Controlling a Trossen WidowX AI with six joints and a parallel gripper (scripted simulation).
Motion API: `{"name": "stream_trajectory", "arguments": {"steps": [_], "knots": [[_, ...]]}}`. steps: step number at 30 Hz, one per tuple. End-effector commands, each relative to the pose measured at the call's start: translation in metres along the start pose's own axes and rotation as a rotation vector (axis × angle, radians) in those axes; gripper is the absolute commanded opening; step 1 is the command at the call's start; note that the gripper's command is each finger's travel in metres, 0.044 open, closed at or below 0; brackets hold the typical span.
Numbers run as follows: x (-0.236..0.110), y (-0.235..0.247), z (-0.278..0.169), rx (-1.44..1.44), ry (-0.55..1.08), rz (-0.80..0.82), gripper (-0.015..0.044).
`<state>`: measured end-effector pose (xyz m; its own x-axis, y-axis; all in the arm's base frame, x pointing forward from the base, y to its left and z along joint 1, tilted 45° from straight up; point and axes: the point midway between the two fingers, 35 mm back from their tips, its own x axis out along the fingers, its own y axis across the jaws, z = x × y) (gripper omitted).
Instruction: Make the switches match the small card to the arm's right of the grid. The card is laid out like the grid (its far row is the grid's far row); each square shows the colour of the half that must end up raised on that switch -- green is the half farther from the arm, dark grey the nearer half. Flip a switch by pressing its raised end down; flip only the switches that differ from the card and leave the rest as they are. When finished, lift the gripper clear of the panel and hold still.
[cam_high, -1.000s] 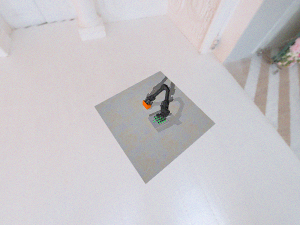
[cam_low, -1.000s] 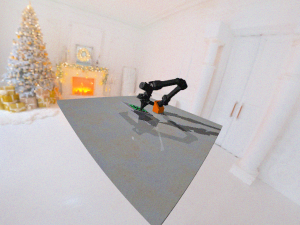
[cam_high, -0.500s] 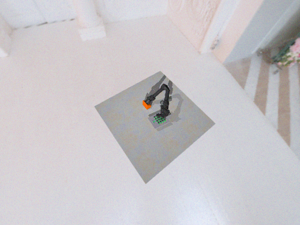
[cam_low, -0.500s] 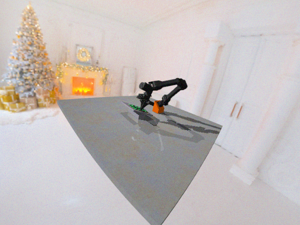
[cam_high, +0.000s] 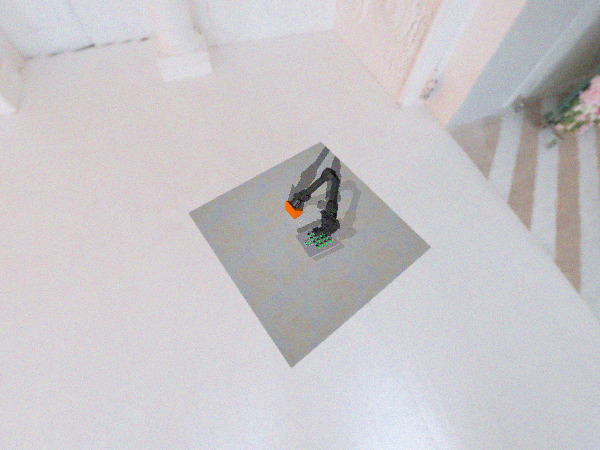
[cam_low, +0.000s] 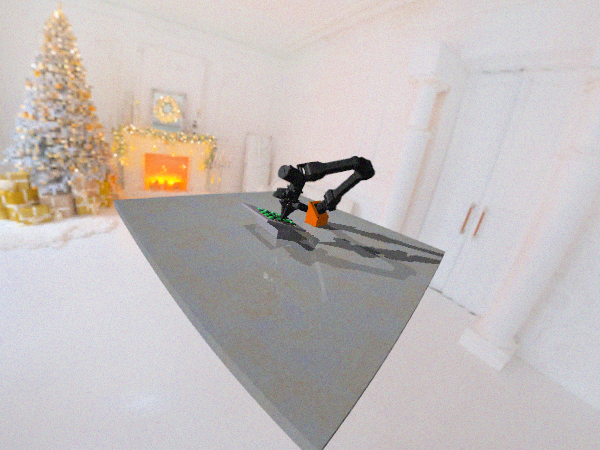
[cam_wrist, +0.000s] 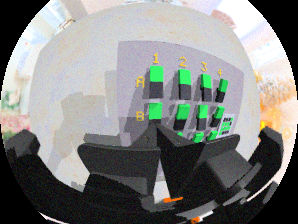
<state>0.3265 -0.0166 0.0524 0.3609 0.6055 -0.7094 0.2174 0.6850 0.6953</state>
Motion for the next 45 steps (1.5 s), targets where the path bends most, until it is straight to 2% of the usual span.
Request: {"name": "stream_trajectory", "arguments": {"steps": [1, 6, 10, 12, 18, 22, 24, 28, 32, 45], "knots": [[0.001, 0.000, 0.000, 0.005, -0.001, -0.001, 0.0000], [-0.002, 0.000, 0.000, 0.000, 0.001, -0.001, 0.0000], [-0.052, -0.002, 0.003, 0.005, 0.022, -0.006, 0.0000], [-0.063, -0.001, 0.003, 0.006, 0.026, -0.004, 0.0000], [-0.063, -0.004, 0.003, 0.006, 0.026, -0.005, 0.0000], [-0.064, -0.056, 0.004, 0.005, 0.025, -0.009, 0.0000], [-0.064, -0.067, 0.003, 0.005, 0.025, -0.008, 0.0000], [-0.062, -0.067, 0.003, 0.005, 0.024, -0.008, 0.0000], [-0.031, -0.067, 0.001, 0.004, 0.000, -0.007, 0.0000], [-0.018, -0.066, 0.000, 0.004, -0.002, -0.006, 0.0000]]}}
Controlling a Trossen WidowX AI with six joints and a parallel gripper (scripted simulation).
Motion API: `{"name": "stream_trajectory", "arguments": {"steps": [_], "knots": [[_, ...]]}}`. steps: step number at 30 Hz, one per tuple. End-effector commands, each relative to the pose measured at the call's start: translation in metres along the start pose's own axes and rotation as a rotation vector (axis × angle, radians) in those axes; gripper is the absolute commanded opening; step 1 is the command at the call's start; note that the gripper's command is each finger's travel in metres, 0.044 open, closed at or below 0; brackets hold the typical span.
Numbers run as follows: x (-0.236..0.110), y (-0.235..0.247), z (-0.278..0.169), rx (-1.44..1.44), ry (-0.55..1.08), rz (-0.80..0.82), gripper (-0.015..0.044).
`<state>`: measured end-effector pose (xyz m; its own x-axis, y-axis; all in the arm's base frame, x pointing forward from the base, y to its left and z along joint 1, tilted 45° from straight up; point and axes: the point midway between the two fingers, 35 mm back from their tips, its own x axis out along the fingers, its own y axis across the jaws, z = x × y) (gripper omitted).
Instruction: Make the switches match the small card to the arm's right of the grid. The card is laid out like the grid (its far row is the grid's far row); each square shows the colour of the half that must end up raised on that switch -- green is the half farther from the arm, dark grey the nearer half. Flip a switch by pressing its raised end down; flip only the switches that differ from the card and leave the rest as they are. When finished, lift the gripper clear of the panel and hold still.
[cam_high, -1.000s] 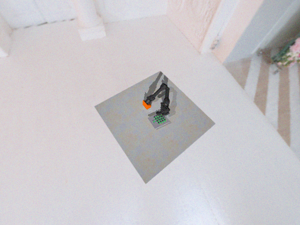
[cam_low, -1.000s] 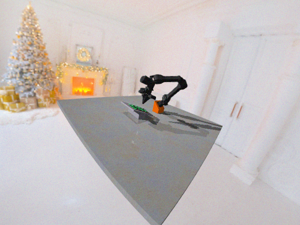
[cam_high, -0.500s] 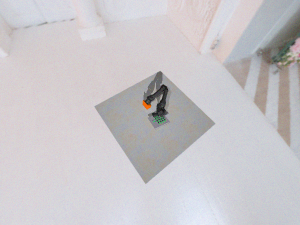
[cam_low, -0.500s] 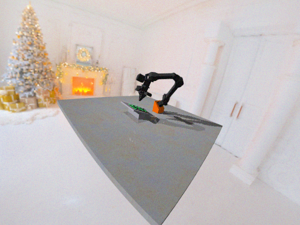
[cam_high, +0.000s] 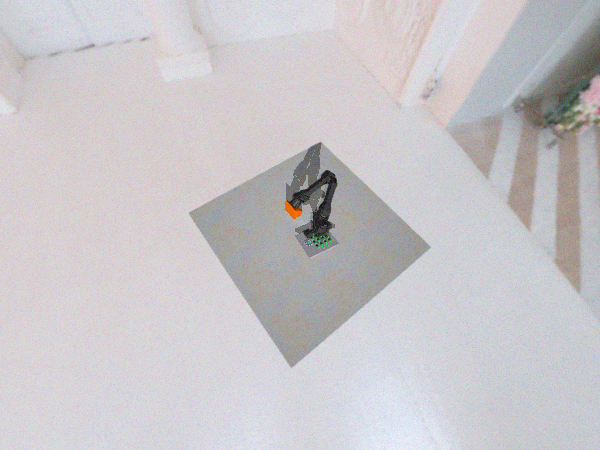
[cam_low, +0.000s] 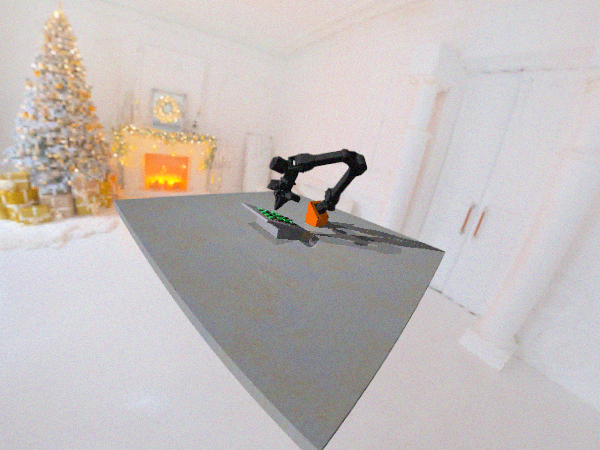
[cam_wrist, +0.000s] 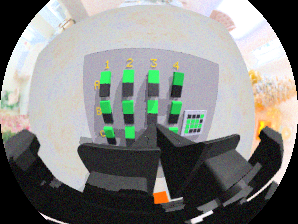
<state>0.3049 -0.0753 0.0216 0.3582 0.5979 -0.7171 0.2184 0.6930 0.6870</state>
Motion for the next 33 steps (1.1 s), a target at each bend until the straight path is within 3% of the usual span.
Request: {"name": "stream_trajectory", "arguments": {"steps": [1, 33], "knots": [[0.005, 0.000, 0.000, 0.007, -0.002, 0.006, 0.0000], [0.017, 0.000, -0.001, 0.007, -0.002, 0.006, 0.0000]]}}
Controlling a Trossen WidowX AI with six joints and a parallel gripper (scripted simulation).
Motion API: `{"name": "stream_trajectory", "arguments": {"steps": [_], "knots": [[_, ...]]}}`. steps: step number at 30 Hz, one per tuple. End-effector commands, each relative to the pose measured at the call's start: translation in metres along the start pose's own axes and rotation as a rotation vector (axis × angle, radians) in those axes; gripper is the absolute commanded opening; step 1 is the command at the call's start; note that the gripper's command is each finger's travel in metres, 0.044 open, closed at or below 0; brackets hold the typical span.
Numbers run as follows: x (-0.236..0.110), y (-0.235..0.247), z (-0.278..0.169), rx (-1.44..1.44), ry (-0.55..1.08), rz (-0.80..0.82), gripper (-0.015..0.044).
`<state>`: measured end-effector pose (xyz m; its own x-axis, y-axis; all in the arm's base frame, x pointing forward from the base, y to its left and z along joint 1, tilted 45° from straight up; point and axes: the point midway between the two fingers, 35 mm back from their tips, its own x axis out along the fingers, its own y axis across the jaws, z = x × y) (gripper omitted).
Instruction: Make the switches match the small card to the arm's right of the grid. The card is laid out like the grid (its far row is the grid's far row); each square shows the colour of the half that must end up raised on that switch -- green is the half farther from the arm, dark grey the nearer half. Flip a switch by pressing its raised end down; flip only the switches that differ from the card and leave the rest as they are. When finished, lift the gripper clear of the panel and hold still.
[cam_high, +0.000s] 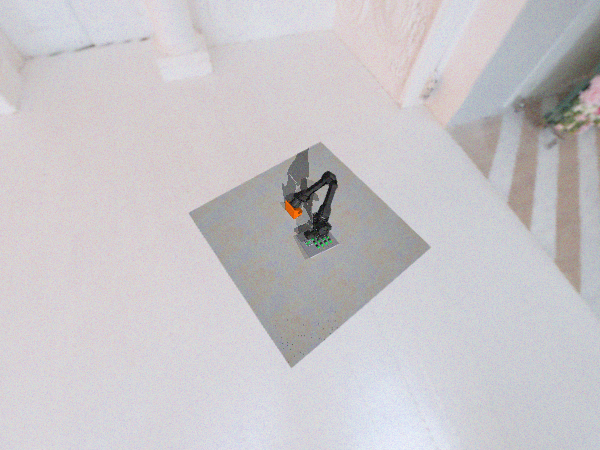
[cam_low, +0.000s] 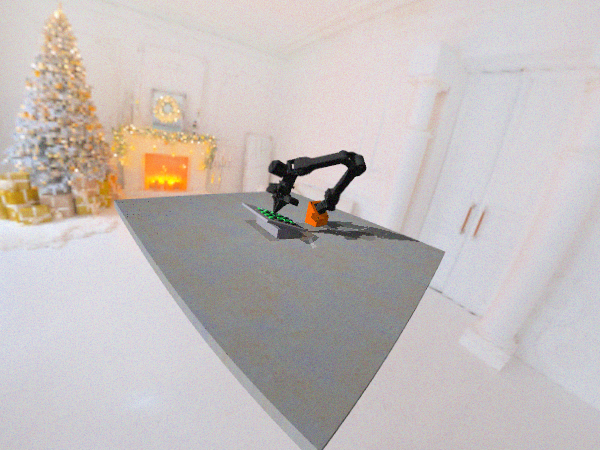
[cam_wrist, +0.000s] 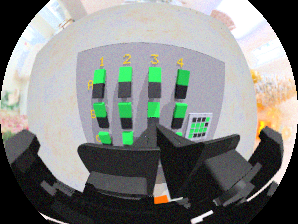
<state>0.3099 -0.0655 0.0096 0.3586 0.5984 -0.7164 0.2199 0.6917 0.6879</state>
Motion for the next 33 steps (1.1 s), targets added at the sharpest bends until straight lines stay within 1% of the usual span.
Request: {"name": "stream_trajectory", "arguments": {"steps": [1, 33], "knots": [[0.0006, 0.0006, 0.0003, 0.005, -0.002, 0.005, 0.0000], [0.0049, 0.0006, 0.0002, 0.005, -0.002, 0.005, 0.0000]]}}
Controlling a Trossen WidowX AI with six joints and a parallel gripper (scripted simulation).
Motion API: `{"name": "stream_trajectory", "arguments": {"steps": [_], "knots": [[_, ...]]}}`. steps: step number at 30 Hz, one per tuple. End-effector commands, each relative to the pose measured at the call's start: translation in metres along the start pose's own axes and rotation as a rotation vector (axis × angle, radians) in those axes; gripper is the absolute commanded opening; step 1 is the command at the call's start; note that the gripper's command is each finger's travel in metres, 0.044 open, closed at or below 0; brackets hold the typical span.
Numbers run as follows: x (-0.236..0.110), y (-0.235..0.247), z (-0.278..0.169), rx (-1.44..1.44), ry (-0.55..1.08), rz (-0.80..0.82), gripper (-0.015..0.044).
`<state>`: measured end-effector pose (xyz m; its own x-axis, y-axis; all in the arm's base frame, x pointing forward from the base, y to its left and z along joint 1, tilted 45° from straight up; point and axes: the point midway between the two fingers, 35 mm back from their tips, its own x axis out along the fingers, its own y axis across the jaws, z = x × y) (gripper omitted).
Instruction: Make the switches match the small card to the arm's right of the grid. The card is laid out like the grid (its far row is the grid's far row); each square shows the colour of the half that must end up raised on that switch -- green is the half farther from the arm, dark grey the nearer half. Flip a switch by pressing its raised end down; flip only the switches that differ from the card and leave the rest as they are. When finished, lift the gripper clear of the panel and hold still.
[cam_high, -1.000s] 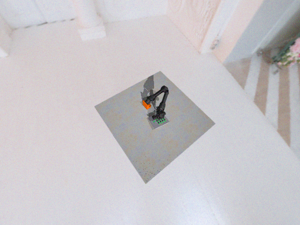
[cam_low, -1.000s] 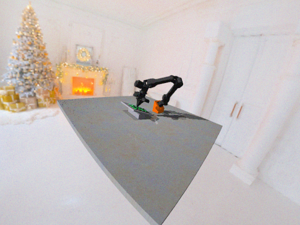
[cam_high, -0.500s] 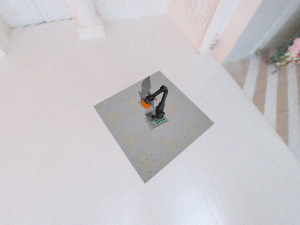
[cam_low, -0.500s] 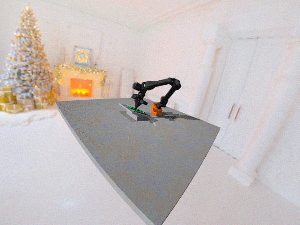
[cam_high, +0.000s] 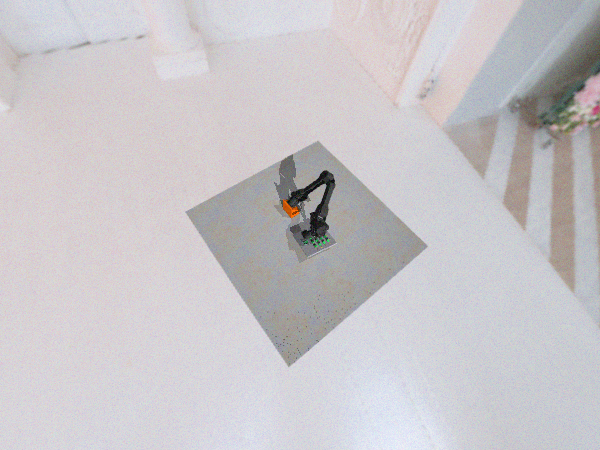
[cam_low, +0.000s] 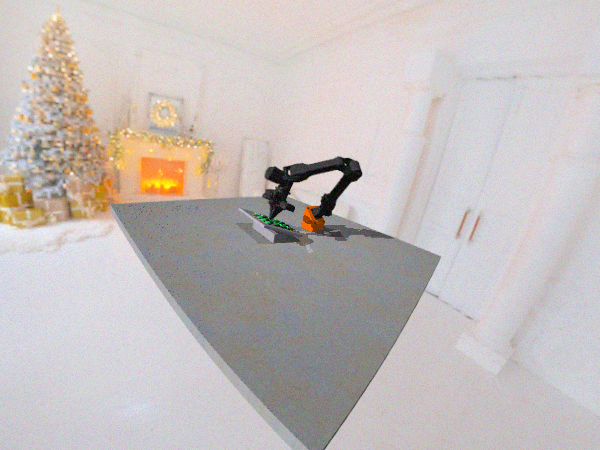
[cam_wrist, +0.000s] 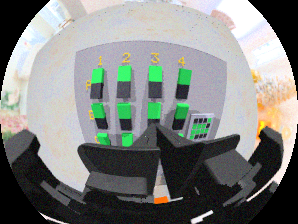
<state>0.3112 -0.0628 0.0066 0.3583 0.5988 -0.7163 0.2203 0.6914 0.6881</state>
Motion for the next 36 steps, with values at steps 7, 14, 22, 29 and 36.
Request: {"name": "stream_trajectory", "arguments": {"steps": [7, 14, 22, 29, 36], "knots": [[0.002, 0.001, 0.000, 0.005, -0.003, 0.005, 0.0000], [-0.038, -0.002, 0.003, 0.003, 0.016, -0.002, 0.0000], [-0.063, -0.002, 0.004, 0.005, 0.025, 0.002, 0.0000], [-0.063, -0.033, 0.021, 0.004, 0.024, 0.000, 0.0000], [-0.028, -0.033, 0.022, 0.003, 0.049, 0.002, 0.0000]]}}
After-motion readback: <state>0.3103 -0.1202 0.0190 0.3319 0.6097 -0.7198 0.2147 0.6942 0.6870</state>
